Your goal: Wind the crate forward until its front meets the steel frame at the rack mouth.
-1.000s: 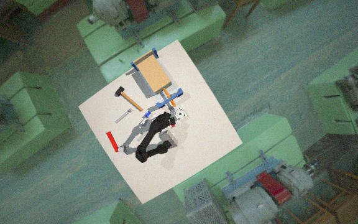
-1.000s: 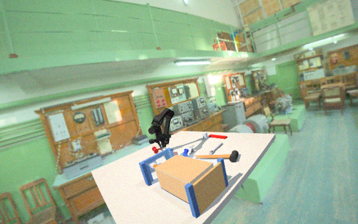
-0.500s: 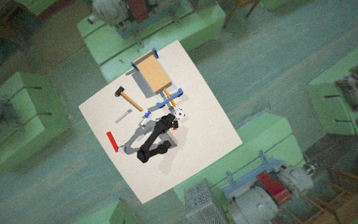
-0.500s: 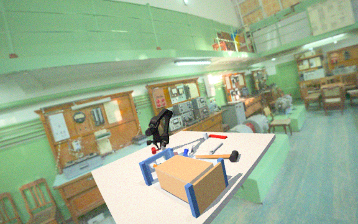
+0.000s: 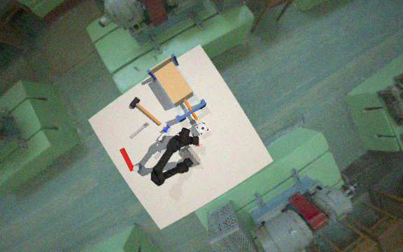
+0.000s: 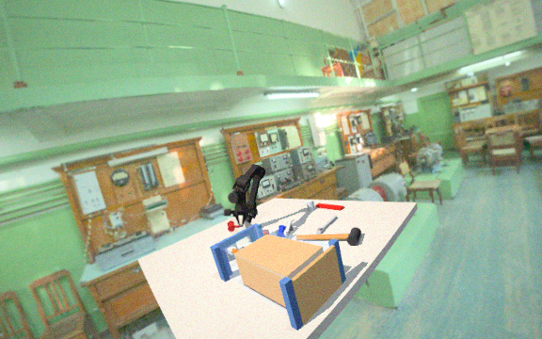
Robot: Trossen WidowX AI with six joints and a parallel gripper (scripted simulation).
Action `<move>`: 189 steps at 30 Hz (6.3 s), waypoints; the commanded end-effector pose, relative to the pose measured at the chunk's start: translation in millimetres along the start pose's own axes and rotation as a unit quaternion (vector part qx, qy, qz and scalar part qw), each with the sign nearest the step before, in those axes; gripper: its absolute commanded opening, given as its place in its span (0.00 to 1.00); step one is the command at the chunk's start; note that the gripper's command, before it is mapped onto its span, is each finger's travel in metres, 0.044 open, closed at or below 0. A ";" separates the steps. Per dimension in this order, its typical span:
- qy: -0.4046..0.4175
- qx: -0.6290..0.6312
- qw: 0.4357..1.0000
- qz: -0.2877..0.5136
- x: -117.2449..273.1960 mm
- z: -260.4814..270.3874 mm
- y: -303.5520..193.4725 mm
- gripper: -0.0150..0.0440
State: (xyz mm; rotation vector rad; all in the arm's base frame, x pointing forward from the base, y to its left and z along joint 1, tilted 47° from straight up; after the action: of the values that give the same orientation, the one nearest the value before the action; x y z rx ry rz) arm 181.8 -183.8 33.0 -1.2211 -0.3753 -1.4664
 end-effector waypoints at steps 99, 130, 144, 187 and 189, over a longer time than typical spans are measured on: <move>-0.580 0.001 0.814 -0.037 -44.5 13.7 5.1 0.25; -0.610 0.032 0.792 -0.012 -63.1 -29.9 20.8 0.25; -0.609 0.032 0.792 -0.012 -76.2 -26.3 20.7 0.25; -0.590 0.030 0.807 -0.014 -72.5 -10.2 4.6 0.25; -0.589 0.030 0.807 -0.013 -72.6 -9.4 3.7 0.25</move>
State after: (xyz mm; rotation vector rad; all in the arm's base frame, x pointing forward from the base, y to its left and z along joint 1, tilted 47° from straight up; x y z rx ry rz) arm 167.7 -153.7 -35.5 -1.9590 -1.2419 -0.5075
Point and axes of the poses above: the point midway between the two fingers, 35 mm back from their tips, its own x axis back along the fingers, its own z axis across the jaws, y = z × x, the point moved 7 cm from there along x, back along the fingers, and after that the axes turned 2 degrees about x, right-handed, at the moved point
